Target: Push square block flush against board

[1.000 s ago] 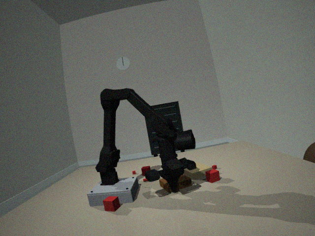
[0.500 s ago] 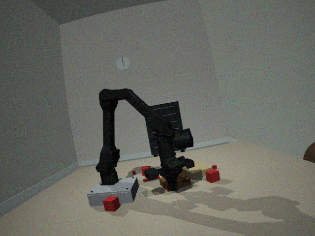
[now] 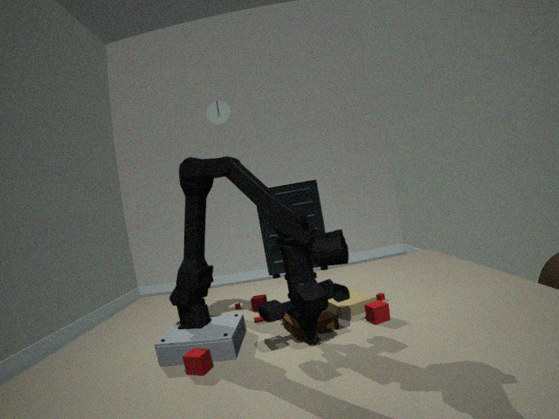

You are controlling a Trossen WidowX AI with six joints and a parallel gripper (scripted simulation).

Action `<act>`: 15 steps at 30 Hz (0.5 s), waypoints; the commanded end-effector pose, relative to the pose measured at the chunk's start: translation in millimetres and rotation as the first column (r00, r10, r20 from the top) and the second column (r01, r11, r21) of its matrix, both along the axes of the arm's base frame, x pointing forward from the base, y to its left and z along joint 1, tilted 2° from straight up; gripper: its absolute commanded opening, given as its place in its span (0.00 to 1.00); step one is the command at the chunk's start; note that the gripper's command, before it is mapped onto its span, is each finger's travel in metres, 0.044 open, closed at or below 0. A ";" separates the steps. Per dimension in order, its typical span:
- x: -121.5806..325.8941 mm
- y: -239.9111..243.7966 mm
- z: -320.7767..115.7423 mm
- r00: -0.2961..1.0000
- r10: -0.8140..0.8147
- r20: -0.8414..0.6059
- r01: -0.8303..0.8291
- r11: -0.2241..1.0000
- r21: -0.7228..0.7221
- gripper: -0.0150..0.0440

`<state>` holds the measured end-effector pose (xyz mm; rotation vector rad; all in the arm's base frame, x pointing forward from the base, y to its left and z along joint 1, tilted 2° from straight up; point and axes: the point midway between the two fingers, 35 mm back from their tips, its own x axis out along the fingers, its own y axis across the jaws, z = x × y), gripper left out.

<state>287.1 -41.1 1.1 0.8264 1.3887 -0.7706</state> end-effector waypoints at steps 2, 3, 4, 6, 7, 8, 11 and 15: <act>4.3 -6.7 -0.3 1.000 0.001 -0.002 -0.001 1.000 0.005 0.25; 5.2 -8.1 -0.3 1.000 0.001 -0.002 -0.001 1.000 0.005 0.25; 6.0 -9.6 -0.3 1.000 0.001 -0.002 -0.001 1.000 0.004 0.25; 7.7 -12.4 -0.3 1.000 0.001 -0.001 -0.001 1.000 0.004 0.25; 8.5 -13.9 -0.4 1.000 0.001 -0.001 -0.001 1.000 0.004 0.25; 9.3 -15.3 -0.4 1.000 0.001 -0.001 -0.001 1.000 0.004 0.25; 11.7 -19.7 -0.5 1.000 0.001 -0.001 -0.001 1.000 0.004 0.25; 14.8 -25.7 -0.7 1.000 0.001 -0.001 -0.001 1.000 0.003 0.25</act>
